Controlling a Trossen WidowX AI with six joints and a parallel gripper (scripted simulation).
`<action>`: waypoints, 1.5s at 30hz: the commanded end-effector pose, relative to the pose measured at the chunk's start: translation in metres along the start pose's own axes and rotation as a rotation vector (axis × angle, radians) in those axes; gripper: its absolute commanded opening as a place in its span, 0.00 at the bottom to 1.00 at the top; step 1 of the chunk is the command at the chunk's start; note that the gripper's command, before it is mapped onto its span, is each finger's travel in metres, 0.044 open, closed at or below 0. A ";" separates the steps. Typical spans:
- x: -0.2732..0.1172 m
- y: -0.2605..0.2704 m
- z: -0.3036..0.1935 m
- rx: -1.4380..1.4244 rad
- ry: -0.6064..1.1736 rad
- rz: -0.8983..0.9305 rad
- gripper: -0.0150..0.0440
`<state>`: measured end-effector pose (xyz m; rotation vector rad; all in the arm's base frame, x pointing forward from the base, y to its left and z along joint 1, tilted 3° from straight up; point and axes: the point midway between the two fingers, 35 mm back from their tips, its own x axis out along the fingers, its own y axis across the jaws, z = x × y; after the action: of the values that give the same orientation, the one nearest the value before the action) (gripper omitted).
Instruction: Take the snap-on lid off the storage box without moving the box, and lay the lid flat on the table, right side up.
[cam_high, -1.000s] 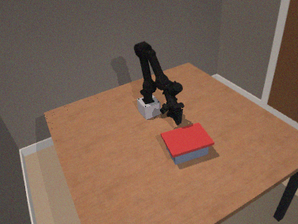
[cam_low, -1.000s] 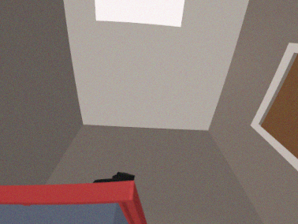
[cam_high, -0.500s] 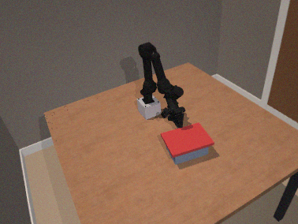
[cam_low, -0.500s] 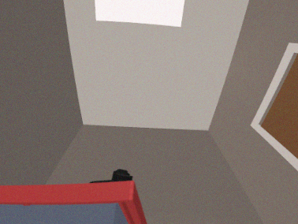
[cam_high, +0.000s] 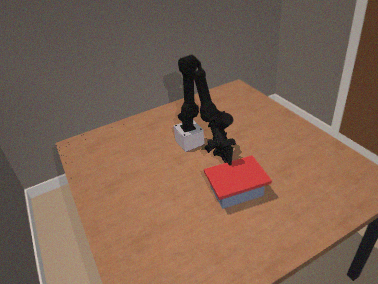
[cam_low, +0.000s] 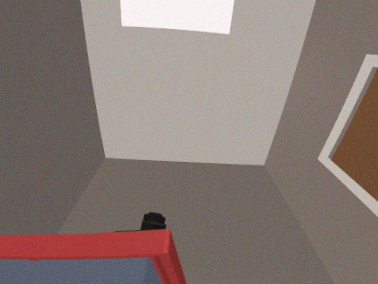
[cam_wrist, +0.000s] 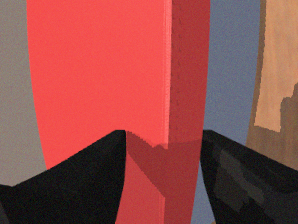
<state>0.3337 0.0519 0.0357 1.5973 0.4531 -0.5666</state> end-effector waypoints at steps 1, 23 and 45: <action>0.001 0.000 -0.001 -0.006 0.006 0.000 0.44; -0.002 0.002 0.000 -0.001 0.000 0.002 0.25; -0.005 0.005 0.000 -0.001 0.000 0.002 0.25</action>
<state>0.3325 0.0514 0.0413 1.5961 0.4531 -0.5662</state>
